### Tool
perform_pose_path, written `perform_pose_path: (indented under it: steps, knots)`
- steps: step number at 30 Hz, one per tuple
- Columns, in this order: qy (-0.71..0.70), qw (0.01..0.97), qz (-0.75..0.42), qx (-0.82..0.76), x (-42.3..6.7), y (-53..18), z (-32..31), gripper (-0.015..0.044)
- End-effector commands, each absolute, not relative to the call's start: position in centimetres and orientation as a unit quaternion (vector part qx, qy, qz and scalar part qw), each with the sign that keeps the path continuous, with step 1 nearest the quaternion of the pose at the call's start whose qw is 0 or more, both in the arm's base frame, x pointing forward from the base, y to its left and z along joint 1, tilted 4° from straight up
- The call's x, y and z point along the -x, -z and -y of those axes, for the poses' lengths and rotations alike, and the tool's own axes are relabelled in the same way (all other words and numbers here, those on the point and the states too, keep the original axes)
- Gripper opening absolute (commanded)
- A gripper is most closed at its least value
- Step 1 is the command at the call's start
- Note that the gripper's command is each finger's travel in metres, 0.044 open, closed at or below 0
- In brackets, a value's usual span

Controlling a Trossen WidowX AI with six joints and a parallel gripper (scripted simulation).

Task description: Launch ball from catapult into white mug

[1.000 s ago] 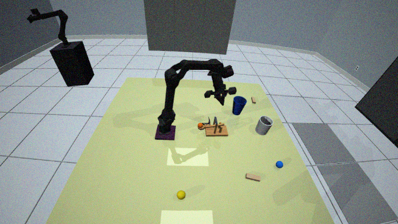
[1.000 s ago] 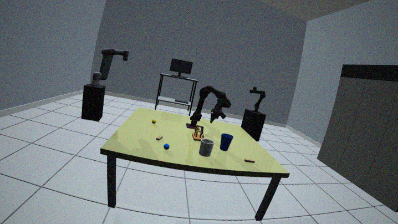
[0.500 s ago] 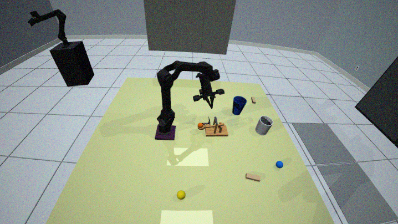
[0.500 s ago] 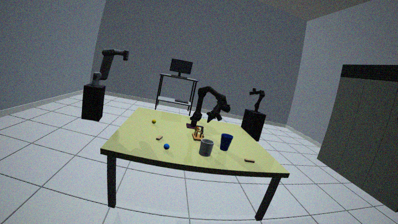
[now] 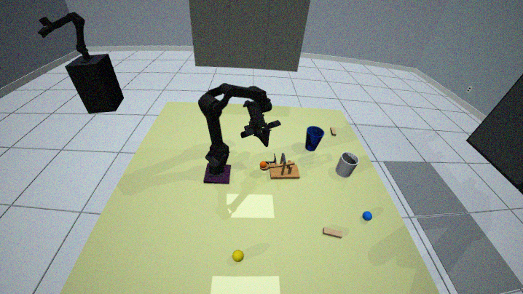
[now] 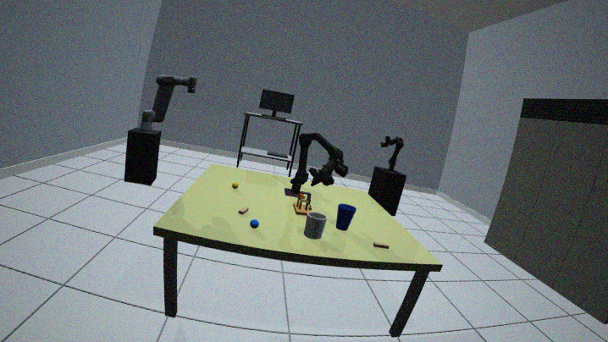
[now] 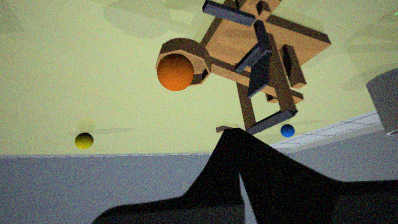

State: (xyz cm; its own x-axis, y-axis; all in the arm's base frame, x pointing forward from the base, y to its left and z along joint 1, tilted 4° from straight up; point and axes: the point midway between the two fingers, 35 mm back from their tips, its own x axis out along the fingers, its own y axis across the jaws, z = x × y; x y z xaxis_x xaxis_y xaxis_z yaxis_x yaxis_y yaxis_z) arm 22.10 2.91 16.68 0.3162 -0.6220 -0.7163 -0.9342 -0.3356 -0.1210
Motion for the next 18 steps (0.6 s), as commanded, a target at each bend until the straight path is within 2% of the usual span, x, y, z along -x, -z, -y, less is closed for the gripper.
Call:
perform_pose_path:
  steps: [1,18]
  knots:
    - [-0.29,0.252,-0.503,0.774,-21.7,-16.6,-2.7,0.0]
    - [-0.29,0.253,-0.503,0.774,-22.3,-14.3,-3.1,0.0]
